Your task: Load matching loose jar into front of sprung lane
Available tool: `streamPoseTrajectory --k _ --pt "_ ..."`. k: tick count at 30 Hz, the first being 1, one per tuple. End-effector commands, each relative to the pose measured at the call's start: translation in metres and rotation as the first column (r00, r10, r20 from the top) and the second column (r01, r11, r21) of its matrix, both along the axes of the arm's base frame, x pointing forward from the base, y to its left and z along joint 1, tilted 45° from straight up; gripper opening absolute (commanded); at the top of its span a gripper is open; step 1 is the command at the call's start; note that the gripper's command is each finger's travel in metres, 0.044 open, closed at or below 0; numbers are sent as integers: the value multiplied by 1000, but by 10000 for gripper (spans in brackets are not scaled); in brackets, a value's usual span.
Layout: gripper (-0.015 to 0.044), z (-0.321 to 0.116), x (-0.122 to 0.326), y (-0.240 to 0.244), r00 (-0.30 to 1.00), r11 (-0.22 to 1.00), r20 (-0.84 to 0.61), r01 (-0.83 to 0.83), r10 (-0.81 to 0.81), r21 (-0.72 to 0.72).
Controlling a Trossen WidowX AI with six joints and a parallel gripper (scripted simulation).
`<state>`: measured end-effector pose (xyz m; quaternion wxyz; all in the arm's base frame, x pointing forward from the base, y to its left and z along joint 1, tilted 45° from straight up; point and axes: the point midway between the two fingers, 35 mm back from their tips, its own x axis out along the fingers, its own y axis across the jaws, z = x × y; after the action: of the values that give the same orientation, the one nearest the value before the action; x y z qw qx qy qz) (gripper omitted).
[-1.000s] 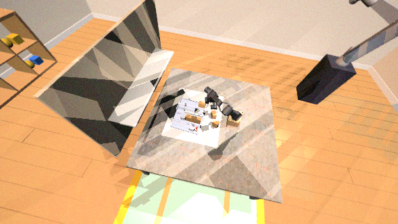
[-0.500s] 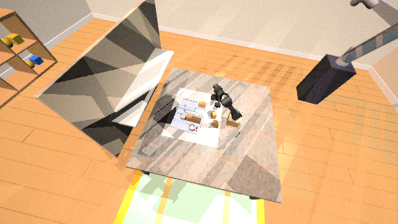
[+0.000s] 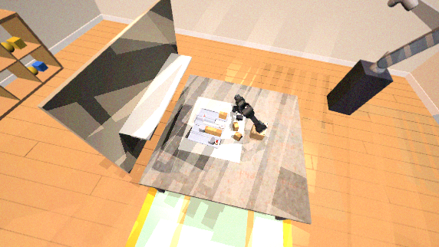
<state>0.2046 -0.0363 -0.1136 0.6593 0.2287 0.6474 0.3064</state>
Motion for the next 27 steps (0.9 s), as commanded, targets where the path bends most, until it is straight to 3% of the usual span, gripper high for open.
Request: streamPoseTrajectory --k 1,17,27 --pt "440 -5 -1 5 1000 1000 -6 7 -7 5" --pt "440 -20 -2 21 1000 1000 -6 7 -6 7" --pt "178 -20 -2 21 1000 1000 -6 7 -6 7"
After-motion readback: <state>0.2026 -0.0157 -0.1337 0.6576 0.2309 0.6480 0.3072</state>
